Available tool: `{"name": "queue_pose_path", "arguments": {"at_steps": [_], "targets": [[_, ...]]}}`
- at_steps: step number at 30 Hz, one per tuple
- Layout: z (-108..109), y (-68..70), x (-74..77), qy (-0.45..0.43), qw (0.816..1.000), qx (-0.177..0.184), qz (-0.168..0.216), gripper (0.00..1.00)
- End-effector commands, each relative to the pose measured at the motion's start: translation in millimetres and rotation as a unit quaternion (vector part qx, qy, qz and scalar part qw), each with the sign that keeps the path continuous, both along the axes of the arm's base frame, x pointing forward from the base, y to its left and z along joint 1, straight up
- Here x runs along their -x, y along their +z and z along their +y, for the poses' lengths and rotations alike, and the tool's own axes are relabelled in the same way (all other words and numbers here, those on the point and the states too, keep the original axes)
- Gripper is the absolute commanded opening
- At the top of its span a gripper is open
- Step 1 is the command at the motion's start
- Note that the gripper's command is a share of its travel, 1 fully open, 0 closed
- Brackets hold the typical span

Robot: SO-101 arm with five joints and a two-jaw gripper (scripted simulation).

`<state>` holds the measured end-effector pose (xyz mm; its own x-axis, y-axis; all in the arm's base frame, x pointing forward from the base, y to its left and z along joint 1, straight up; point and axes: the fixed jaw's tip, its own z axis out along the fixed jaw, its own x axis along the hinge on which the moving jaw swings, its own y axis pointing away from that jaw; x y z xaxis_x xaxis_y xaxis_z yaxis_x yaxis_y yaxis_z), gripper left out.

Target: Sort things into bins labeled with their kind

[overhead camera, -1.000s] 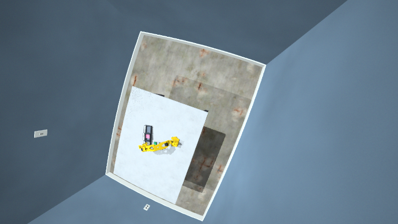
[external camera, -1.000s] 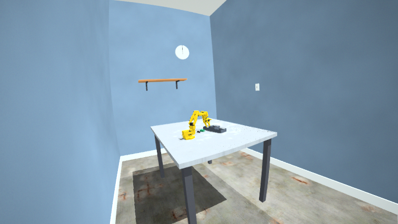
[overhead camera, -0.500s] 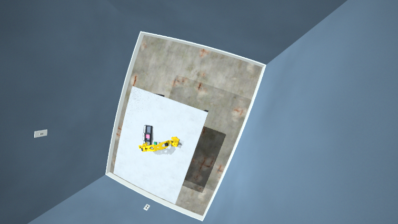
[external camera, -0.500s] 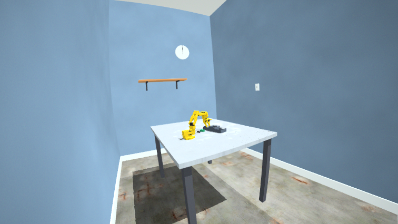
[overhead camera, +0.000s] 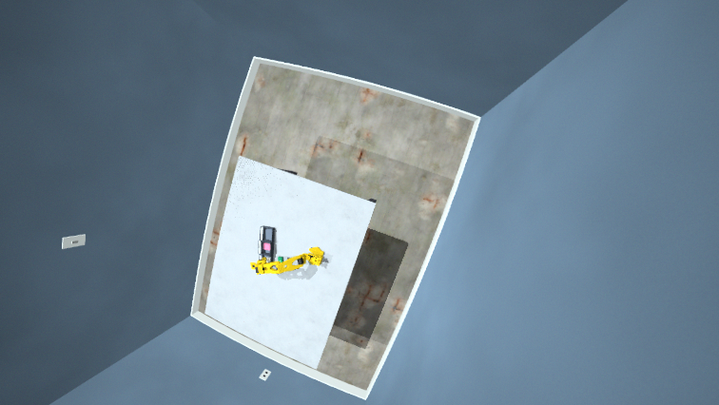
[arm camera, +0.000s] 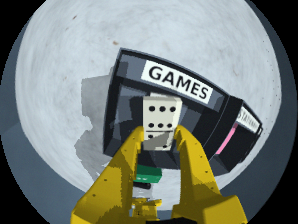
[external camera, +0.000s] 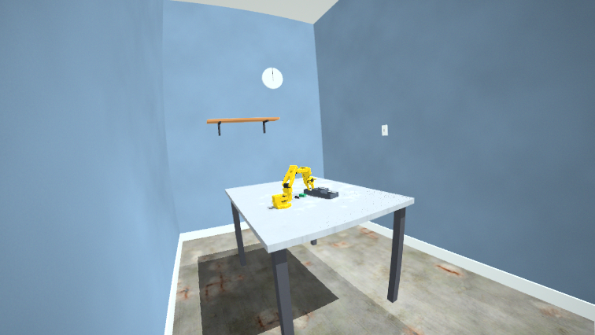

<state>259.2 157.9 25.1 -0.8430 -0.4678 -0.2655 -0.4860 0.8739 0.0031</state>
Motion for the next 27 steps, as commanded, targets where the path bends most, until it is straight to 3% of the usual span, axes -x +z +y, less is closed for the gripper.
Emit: {"name": "queue_pose_path", "arguments": {"at_steps": [1,20,27], "targets": [[5.1,15.3,-4.9,0.000,0.999,-0.018,-0.028,0.01],[5.1,15.3,-4.9,0.000,0.999,-0.018,-0.028,0.20],[5.1,15.3,-4.9,0.000,0.999,-0.018,-0.028,0.23]]}}
